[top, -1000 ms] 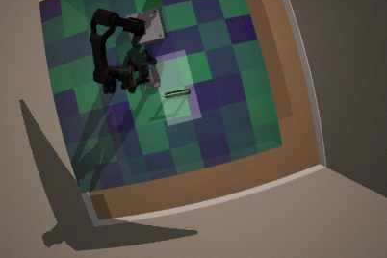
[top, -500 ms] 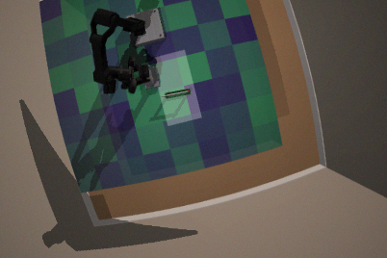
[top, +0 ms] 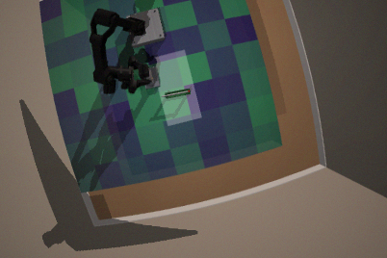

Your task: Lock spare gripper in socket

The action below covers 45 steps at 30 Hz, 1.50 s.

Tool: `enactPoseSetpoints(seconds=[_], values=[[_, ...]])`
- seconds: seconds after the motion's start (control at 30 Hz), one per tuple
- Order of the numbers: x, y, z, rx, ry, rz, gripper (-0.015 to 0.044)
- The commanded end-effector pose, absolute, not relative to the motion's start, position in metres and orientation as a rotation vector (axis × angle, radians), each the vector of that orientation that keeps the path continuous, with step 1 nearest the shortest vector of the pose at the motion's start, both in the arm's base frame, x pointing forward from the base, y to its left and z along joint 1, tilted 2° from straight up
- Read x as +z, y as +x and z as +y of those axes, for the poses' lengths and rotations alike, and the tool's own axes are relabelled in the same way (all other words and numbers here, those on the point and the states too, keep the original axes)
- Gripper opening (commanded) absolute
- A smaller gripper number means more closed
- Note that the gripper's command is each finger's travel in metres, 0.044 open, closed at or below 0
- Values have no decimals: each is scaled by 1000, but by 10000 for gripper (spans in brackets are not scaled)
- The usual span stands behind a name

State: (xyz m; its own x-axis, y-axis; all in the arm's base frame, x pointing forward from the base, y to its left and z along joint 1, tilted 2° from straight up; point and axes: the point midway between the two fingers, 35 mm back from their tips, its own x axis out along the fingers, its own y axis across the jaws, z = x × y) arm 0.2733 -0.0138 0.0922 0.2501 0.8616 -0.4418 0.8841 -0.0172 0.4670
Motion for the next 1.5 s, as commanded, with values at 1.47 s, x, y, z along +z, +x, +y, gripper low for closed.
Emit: enactPoseSetpoints(seconds=[1.47], values=[[178, 234, -6, -114, 1925, 1547, 440]])
